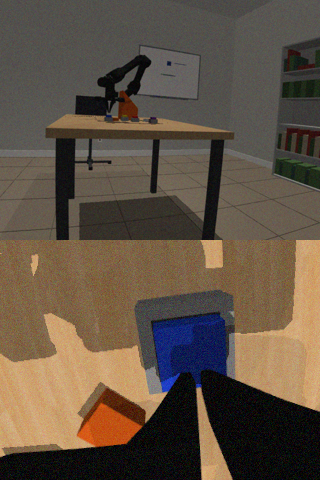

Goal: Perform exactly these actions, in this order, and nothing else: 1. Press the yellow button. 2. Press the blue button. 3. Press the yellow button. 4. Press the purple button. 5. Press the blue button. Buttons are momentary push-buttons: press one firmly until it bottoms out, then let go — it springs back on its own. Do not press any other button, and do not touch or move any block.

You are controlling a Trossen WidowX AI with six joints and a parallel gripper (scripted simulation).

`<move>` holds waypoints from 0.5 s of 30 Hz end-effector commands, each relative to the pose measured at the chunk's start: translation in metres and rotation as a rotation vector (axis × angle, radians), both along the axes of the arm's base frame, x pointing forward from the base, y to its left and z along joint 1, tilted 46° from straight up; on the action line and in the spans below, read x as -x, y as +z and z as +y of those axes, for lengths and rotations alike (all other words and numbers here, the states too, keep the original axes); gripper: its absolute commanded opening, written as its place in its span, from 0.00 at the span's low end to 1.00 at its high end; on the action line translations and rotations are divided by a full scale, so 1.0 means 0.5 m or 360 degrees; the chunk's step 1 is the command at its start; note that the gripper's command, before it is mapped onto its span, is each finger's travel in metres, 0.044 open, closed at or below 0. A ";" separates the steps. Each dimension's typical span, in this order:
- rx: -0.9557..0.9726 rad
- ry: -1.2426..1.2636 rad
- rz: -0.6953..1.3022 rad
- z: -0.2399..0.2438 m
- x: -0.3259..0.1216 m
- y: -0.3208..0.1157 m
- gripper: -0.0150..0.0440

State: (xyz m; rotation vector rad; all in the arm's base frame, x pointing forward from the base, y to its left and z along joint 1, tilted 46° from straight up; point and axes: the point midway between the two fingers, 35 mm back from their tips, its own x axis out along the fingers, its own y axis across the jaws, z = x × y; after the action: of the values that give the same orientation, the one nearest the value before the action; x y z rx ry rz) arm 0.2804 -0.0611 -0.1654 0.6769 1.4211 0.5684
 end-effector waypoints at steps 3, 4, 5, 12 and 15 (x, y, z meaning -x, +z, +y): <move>0.0021 0.0008 -0.0021 -0.016 -0.009 0.020 0.33; 0.0028 0.0008 -0.0019 -0.011 -0.017 0.033 0.38; 0.0038 0.0007 -0.0015 -0.002 -0.029 0.056 0.42; 0.0094 -0.0001 -0.0006 0.109 -0.089 0.247 0.73; 0.0098 -0.0005 -0.0010 0.167 -0.090 0.327 0.87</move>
State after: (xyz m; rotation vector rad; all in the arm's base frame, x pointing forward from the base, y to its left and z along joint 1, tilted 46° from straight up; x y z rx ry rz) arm 0.3311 -0.0103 -0.0404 0.6138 1.4120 0.5212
